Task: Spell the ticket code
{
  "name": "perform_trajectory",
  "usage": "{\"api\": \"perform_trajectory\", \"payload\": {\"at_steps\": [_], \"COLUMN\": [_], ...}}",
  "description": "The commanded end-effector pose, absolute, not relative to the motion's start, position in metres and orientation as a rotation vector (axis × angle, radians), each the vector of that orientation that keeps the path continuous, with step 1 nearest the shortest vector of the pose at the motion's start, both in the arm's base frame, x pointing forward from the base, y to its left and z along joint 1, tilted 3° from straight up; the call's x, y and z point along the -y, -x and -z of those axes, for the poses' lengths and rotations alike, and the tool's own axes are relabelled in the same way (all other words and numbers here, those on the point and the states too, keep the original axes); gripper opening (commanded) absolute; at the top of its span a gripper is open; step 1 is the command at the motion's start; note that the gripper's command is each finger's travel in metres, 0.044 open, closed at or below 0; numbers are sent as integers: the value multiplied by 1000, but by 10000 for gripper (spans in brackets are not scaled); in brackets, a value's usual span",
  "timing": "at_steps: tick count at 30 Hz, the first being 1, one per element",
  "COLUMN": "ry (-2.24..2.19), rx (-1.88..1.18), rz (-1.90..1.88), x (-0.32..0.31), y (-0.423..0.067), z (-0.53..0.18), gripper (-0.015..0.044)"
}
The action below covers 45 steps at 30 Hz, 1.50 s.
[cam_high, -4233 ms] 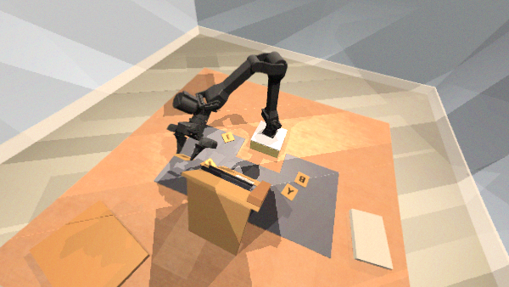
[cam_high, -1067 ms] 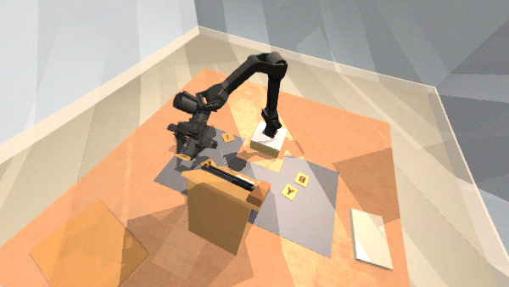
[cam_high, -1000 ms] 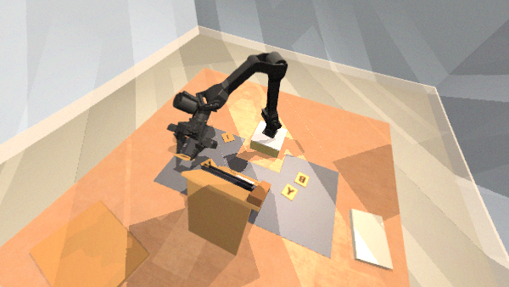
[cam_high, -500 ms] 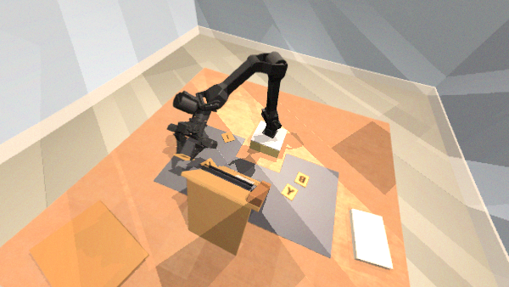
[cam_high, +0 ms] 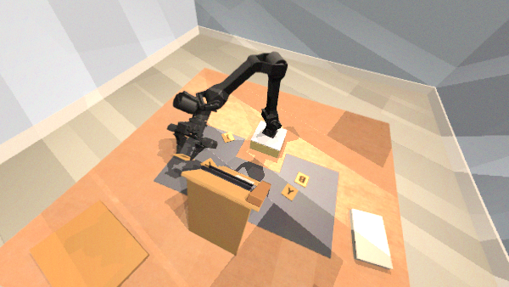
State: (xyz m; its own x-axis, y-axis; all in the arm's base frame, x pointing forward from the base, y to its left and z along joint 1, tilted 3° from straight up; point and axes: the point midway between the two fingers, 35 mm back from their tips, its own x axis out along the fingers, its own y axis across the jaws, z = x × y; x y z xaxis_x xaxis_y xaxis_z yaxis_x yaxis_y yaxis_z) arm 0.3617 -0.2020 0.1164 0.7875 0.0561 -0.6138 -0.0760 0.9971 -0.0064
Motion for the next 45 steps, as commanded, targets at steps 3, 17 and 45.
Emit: {"api": "perform_trajectory", "payload": {"at_steps": [3,17,45], "ry": [28,28,27], "rx": [-654,-654,-654], "rz": [-74,-74,-75], "x": [201,201,190], "y": [-362,-362,-361], "z": [-118,-118,-118], "gripper": [0,0,0]}}
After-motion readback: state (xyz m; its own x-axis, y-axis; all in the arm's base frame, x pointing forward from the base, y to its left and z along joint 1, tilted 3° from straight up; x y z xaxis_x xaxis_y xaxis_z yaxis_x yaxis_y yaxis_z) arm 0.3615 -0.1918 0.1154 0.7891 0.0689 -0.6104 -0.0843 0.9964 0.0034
